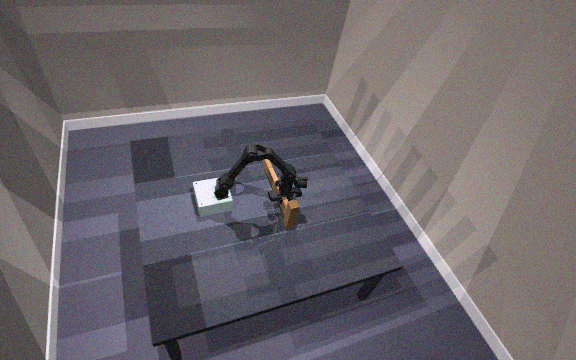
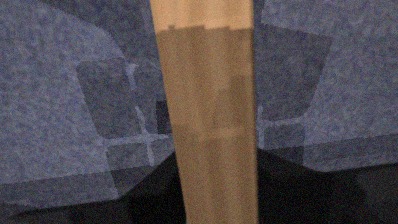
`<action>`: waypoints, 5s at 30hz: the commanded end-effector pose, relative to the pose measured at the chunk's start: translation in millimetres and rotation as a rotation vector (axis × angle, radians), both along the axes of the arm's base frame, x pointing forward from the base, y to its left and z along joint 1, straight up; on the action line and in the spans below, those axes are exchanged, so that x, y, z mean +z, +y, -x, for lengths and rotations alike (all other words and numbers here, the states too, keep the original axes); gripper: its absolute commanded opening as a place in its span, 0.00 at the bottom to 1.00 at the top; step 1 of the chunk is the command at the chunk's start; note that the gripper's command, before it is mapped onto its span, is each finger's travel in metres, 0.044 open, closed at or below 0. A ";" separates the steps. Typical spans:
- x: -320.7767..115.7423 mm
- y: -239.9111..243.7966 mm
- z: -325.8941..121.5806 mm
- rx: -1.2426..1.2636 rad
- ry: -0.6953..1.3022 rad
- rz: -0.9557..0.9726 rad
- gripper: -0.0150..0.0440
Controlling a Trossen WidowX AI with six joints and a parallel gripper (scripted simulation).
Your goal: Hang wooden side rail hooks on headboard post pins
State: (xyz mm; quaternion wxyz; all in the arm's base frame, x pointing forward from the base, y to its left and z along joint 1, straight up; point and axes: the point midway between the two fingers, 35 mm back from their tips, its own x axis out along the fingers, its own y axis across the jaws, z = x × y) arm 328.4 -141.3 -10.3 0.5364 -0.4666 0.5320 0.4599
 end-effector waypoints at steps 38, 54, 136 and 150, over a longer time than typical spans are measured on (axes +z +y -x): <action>5.5 -5.9 -2.8 0.002 -0.015 0.007 0.25; 4.5 -7.7 -3.1 0.002 -0.015 0.007 0.25; -8.6 -8.6 -2.7 0.002 -0.014 0.007 0.25; -10.8 -8.7 -2.7 0.002 -0.014 0.007 0.25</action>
